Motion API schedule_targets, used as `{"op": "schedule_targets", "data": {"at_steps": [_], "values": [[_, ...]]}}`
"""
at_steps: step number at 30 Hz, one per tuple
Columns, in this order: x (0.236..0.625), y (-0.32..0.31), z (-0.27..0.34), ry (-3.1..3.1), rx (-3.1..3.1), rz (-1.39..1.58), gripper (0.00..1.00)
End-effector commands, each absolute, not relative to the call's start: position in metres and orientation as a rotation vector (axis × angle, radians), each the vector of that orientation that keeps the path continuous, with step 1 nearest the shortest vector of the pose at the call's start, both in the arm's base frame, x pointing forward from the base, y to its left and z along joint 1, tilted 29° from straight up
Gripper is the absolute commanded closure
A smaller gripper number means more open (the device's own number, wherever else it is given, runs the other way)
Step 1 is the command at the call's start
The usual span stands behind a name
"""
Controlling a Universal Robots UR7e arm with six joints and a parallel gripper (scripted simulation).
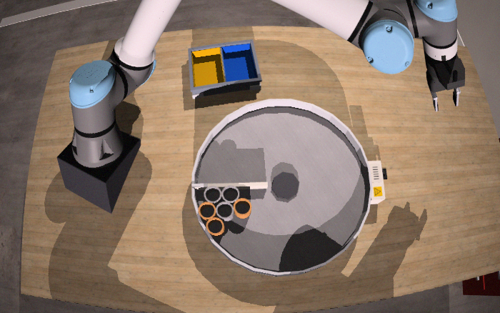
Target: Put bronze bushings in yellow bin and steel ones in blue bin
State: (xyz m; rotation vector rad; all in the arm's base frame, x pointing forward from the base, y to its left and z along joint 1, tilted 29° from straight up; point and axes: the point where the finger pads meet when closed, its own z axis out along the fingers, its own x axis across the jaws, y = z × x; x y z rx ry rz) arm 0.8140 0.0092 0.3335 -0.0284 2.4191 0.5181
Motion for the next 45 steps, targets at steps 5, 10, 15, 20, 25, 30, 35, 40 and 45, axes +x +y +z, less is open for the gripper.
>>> {"op": "schedule_targets", "data": {"at_steps": [5,10,15,20,25,30,35,40,45], "values": [[0.814,0.009,0.335,2.417,-0.028,0.517,0.00],[0.814,0.009,0.335,2.417,-0.028,0.517,0.00],[0.814,0.009,0.335,2.417,-0.028,0.517,0.00],[0.783,0.004,0.339,2.417,-0.028,0.517,0.00],[0.762,0.001,0.342,2.417,-0.028,0.517,0.00],[0.741,-0.002,0.345,2.417,-0.028,0.517,0.00],[0.720,-0.005,0.348,2.417,-0.028,0.517,0.00],[0.709,-0.007,0.349,2.417,-0.028,0.517,0.00],[0.678,-0.012,0.353,2.417,-0.028,0.517,0.00]]}}
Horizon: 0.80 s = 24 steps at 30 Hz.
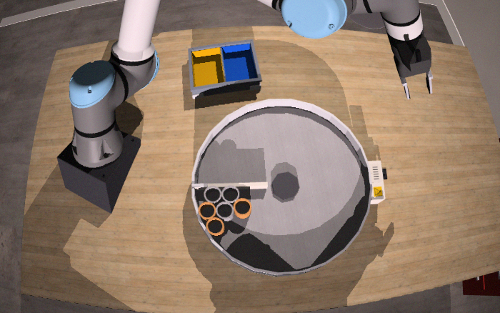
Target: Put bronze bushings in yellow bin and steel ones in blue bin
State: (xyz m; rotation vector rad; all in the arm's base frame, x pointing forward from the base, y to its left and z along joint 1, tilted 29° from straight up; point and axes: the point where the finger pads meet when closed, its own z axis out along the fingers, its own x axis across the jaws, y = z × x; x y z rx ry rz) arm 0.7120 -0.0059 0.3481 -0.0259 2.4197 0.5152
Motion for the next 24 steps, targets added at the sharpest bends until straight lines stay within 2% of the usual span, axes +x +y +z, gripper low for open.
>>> {"op": "schedule_targets", "data": {"at_steps": [1,4,9,12,18,23,24], "values": [[0.671,-0.013,0.354,2.417,-0.028,0.517,0.00],[0.657,-0.015,0.356,2.417,-0.028,0.517,0.00],[0.657,-0.015,0.356,2.417,-0.028,0.517,0.00],[0.626,-0.019,0.361,2.417,-0.028,0.517,0.00],[0.604,-0.022,0.364,2.417,-0.028,0.517,0.00],[0.604,-0.022,0.364,2.417,-0.028,0.517,0.00],[0.594,-0.024,0.365,2.417,-0.028,0.517,0.00]]}}
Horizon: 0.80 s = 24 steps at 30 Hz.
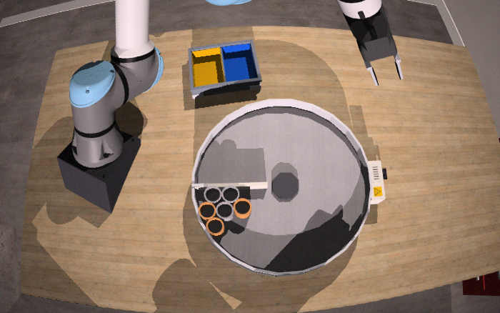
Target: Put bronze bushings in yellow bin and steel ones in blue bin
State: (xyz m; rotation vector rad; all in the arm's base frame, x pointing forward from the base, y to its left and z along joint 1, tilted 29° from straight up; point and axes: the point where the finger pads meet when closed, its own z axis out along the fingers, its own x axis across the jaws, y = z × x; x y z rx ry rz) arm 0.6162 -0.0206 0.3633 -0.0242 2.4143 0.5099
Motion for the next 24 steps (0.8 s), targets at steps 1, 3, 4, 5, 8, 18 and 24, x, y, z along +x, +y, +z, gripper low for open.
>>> {"op": "schedule_targets", "data": {"at_steps": [1,3,4,5,8,18,24], "values": [[0.583,-0.026,0.366,2.417,-0.028,0.517,0.00],[0.570,-0.027,0.369,2.417,-0.028,0.516,0.00],[0.567,-0.028,0.369,2.417,-0.028,0.516,0.00],[0.563,-0.029,0.369,2.417,-0.028,0.517,0.00],[0.552,-0.030,0.371,2.417,-0.028,0.517,0.00],[0.510,-0.036,0.377,2.417,-0.028,0.517,0.00],[0.499,-0.038,0.378,2.417,-0.028,0.517,0.00]]}}
